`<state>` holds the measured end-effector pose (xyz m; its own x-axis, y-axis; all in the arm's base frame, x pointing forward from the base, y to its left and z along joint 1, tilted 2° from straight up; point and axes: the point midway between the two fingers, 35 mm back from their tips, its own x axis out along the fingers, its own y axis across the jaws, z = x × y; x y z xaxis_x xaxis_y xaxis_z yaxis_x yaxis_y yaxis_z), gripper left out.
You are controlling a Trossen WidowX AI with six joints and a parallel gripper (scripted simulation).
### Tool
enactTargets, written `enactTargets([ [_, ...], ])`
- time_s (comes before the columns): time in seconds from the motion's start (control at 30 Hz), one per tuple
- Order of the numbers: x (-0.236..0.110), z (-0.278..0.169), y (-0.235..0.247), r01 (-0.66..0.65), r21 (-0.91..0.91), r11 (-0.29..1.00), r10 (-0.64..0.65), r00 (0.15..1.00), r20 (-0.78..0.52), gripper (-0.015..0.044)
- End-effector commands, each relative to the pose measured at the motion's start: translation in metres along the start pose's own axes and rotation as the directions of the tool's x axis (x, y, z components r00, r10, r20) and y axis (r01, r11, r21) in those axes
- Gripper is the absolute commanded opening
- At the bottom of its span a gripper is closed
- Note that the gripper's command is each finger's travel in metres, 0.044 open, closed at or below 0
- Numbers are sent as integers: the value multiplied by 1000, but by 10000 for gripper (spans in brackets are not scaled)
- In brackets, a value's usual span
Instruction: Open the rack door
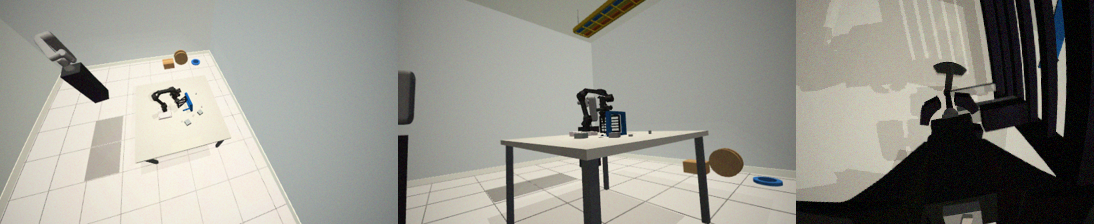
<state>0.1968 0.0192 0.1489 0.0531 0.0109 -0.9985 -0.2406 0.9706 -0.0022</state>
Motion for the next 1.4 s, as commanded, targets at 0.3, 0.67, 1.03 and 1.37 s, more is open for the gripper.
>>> enactTargets([
  [0.3,0,6,22,0,156,988,-2,1000,7,16],
  [0.67,0,13,42,-3,282,959,1,1000,7,16],
  [1.03,0,23,62,-6,412,911,3,1000,8,16],
  [1.37,0,25,67,-7,442,897,3,1000,8,16],
])
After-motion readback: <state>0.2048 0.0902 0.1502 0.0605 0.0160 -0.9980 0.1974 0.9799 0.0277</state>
